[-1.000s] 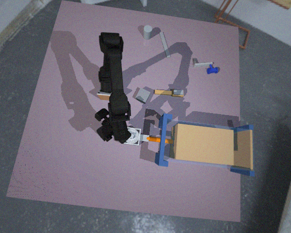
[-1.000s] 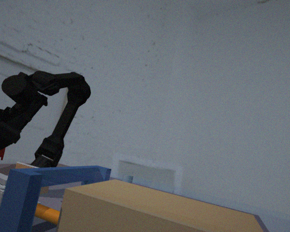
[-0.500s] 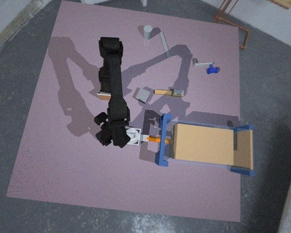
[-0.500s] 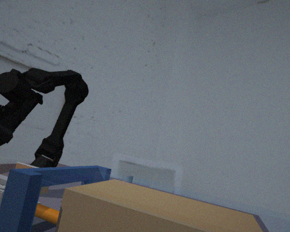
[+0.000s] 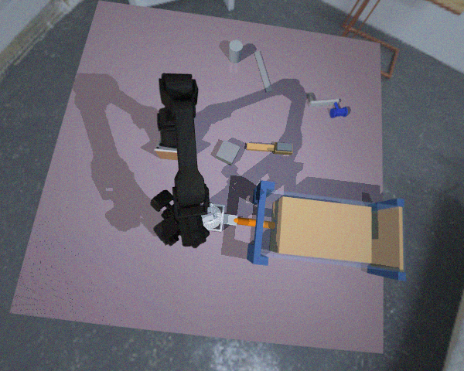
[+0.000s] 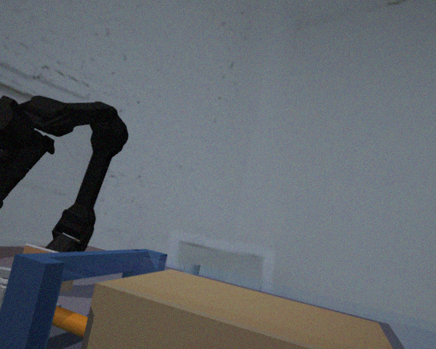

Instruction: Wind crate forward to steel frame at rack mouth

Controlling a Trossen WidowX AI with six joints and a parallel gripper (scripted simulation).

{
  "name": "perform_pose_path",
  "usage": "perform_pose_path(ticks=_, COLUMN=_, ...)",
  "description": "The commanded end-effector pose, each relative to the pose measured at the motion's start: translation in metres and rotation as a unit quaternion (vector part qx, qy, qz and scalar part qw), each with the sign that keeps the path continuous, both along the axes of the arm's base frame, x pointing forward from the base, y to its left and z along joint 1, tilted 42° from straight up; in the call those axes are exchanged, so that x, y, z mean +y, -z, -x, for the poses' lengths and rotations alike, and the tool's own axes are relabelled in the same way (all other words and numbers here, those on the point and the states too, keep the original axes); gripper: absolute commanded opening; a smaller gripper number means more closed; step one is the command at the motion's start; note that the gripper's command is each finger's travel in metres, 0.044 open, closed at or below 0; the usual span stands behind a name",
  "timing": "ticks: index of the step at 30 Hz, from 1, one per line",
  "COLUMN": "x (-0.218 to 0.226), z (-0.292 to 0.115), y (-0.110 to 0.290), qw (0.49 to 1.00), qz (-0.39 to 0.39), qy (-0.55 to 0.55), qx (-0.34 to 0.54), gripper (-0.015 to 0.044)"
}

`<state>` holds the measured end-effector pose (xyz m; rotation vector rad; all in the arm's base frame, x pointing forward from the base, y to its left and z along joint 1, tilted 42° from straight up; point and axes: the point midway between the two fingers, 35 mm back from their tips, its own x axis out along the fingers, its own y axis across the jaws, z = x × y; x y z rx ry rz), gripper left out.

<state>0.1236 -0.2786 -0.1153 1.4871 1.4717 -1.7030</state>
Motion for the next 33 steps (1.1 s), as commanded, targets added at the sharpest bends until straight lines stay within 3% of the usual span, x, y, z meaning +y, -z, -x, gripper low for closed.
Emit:
perform_pose_path(ticks=1, x=-0.009, z=-0.010, y=0.008, qw=1.000, qz=0.008, qy=0.004, qx=-0.011, gripper=0.0000)
perform_pose_path(ticks=33, x=-0.030, z=-0.048, y=0.029, qw=1.000, qz=0.009, qy=0.004, qx=-0.013, gripper=0.0000)
